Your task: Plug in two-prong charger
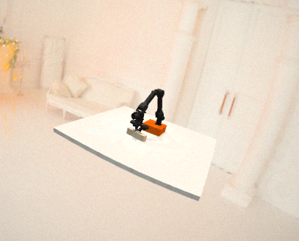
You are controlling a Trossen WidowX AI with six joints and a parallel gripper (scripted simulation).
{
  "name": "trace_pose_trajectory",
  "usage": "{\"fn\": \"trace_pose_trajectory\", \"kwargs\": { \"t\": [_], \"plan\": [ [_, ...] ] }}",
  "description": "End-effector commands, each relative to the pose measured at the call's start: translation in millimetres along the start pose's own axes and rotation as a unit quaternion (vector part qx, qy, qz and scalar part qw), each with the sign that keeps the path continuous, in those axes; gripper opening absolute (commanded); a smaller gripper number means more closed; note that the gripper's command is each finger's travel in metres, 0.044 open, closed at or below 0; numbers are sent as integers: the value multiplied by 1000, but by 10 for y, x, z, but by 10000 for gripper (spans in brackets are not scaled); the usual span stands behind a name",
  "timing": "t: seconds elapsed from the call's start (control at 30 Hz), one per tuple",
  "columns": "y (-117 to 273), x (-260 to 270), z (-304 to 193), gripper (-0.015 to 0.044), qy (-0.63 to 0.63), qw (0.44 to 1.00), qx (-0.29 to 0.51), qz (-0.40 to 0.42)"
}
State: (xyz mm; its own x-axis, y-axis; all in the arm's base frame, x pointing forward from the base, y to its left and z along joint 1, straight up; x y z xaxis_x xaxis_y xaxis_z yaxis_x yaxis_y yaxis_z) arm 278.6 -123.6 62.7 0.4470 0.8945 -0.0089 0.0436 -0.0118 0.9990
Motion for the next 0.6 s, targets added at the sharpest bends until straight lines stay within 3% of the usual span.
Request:
{"fn": "trace_pose_trajectory", "kwargs": {
  "t": [0.0,0.57],
  "plan": [
    [15,7,22,0,-2,1000,-3,3],
    [28,7,31,0,-2,1000,-3,3]
  ]
}}
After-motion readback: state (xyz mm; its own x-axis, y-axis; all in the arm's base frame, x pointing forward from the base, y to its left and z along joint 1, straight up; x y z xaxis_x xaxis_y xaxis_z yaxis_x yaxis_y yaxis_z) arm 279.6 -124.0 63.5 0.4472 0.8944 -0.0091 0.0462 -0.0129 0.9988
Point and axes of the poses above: the point midway between the two fingers, 35 mm back from their tips, its own y axis back along the fingers, its own x axis across the jaws, z = x × y, the point moved 8 cm from there along y, back along the fingers, and after that the axes turned 10 degrees about -y, right-handed, at the moved point
